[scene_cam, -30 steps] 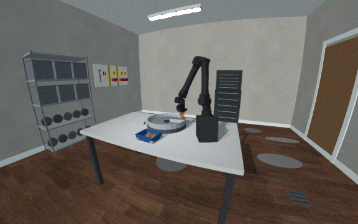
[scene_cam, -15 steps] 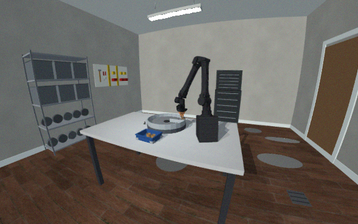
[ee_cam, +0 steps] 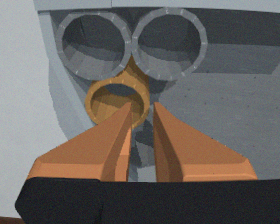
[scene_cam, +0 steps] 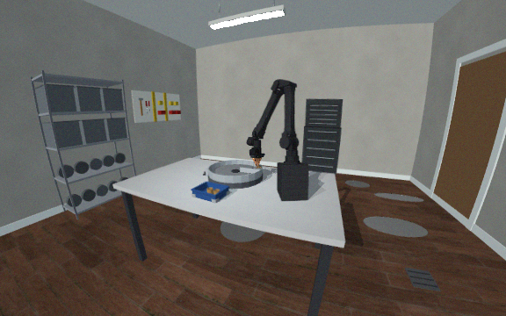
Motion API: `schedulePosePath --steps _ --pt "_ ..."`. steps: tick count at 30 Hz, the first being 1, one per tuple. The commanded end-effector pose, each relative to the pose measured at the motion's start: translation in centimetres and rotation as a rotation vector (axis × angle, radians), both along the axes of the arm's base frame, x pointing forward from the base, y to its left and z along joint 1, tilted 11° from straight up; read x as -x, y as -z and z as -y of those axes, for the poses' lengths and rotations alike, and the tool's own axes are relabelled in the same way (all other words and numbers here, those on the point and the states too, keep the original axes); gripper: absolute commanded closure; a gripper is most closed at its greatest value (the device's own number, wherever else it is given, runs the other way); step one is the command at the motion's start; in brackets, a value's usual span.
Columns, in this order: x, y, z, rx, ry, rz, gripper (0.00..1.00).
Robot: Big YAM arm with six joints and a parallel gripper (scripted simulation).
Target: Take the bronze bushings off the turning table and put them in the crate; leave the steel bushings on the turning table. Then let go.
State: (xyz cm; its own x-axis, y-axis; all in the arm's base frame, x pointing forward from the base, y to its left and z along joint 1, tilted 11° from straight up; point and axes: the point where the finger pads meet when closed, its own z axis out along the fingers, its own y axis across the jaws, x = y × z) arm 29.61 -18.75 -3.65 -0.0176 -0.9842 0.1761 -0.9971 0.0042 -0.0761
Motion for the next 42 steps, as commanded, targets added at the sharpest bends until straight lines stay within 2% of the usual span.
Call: schedulePosePath --steps 1,32,39,42 --pt "-0.8 -0.8 0.8 0.012 -0.005 0.027 0.87" --pt "-0.8 -0.7 0.8 0.012 -0.005 0.027 0.87" --pt "0.0 1.0 0.6 -0.001 -0.002 0.005 0.87" --pt "-0.5 1.3 0.8 0.003 -0.003 0.012 0.87"
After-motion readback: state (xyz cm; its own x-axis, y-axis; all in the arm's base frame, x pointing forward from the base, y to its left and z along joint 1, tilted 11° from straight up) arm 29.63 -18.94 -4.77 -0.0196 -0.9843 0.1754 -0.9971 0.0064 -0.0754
